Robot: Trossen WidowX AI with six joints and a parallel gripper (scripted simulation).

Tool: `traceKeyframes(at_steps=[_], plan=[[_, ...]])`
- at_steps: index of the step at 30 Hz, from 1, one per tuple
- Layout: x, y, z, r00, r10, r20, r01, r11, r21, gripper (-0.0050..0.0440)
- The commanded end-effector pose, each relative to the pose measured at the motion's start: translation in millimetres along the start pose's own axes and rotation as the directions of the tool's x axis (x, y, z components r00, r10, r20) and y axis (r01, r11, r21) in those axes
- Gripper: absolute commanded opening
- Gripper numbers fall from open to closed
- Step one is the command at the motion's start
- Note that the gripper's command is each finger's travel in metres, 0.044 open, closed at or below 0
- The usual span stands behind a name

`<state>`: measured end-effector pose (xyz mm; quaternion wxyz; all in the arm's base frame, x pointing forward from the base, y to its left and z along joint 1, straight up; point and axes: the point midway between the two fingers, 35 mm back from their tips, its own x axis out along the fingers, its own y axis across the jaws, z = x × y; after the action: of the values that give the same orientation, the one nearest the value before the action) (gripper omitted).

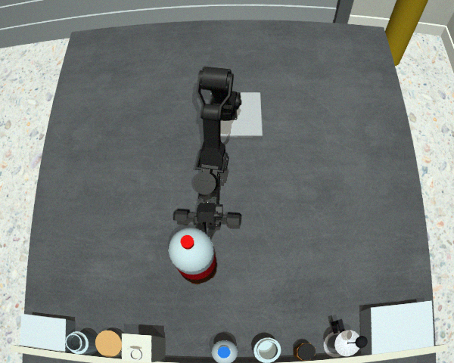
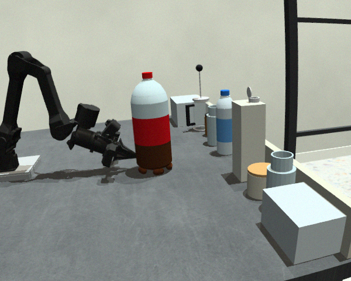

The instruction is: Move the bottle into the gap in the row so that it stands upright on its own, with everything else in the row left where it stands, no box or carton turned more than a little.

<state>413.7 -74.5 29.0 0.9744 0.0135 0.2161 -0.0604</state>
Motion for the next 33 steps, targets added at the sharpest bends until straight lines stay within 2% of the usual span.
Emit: traceKeyframes(at_steps=[1,33], plan=[[9.3,-5.9,11.4,1.000,-0.004,0.021,0.004,1.000,-0.003,-0.0050],[12.5,-18.9,13.3,1.000,-0.009,0.022,0.009,1.000,-0.003,-0.0050]])
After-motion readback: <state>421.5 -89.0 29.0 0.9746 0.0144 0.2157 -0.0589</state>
